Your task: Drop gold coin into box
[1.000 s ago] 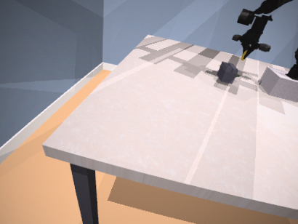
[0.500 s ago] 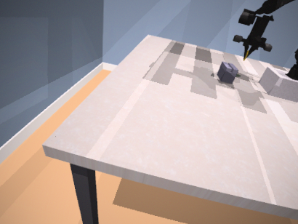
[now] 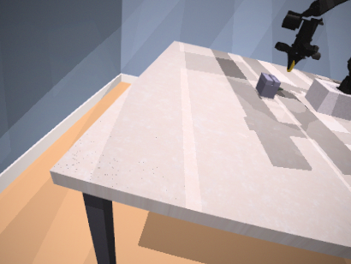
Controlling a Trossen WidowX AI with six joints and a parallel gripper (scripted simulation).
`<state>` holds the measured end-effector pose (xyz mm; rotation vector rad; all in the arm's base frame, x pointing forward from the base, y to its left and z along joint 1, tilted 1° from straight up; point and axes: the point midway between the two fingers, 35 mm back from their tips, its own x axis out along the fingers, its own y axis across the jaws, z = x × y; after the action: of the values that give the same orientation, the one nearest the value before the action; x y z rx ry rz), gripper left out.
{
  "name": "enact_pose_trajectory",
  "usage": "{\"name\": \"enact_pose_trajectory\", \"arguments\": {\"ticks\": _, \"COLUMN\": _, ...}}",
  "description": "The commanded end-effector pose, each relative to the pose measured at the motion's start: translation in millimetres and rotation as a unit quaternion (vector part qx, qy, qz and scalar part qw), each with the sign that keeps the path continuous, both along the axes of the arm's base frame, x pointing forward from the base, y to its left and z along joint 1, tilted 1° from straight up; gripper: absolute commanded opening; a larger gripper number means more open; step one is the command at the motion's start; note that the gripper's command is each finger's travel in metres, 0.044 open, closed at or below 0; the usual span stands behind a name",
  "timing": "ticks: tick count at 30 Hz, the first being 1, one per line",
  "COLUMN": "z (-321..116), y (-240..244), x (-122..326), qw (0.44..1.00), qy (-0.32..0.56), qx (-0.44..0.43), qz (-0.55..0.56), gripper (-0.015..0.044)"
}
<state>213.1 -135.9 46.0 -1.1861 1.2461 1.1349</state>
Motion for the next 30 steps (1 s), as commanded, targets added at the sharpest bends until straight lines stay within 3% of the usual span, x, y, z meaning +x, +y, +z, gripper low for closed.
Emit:
{"name": "enact_pose_trajectory", "arguments": {"ticks": 1, "z": 0, "y": 2, "x": 3, "qw": 1.0, "qy": 0.0, "qx": 0.001, "qz": 0.009, "gripper": 0.0}}
{"name": "enact_pose_trajectory", "arguments": {"ticks": 30, "z": 2, "y": 36, "x": 59, "qw": 1.0, "qy": -0.004, "qx": 0.007, "qz": -0.003, "gripper": 0.0}}
